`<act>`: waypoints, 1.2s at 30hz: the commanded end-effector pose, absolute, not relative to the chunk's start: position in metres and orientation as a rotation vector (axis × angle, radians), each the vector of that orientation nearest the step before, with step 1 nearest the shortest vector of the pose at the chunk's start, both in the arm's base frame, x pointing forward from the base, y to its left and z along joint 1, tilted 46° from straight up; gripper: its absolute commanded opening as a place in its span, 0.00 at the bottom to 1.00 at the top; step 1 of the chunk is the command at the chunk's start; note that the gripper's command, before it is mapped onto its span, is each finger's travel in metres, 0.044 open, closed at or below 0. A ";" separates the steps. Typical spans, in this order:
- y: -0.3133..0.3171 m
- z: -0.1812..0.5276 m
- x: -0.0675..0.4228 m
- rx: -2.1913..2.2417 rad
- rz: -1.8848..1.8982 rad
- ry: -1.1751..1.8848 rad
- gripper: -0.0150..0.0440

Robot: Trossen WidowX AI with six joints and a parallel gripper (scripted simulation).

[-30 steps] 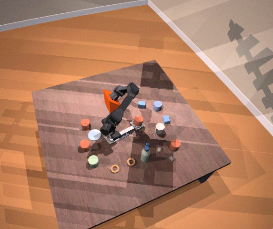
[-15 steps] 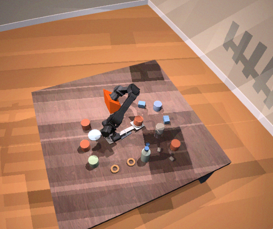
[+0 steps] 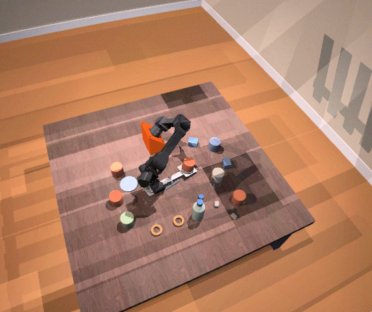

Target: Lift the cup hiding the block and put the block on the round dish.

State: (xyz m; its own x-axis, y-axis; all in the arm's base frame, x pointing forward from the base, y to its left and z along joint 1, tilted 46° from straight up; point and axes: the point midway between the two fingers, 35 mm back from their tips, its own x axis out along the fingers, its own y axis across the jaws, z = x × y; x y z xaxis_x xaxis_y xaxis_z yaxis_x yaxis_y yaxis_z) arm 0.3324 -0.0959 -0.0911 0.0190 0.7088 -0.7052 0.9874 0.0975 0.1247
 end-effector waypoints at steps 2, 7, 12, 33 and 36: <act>-0.102 -0.086 0.334 1.677 -0.568 1.746 0.25; -0.123 -0.068 0.335 1.675 -0.571 1.744 0.25; -0.143 -0.048 0.334 1.675 -0.572 1.744 0.25; -0.175 -0.076 0.302 1.672 -0.577 1.742 0.25; -0.177 -0.091 0.292 1.671 -0.579 1.741 0.25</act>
State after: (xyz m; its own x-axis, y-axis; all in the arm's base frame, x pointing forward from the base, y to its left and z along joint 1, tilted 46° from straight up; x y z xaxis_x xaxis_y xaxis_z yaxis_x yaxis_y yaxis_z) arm 0.3035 -0.1741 -0.0745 0.0248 0.7038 -0.7099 0.9885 0.0886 0.1223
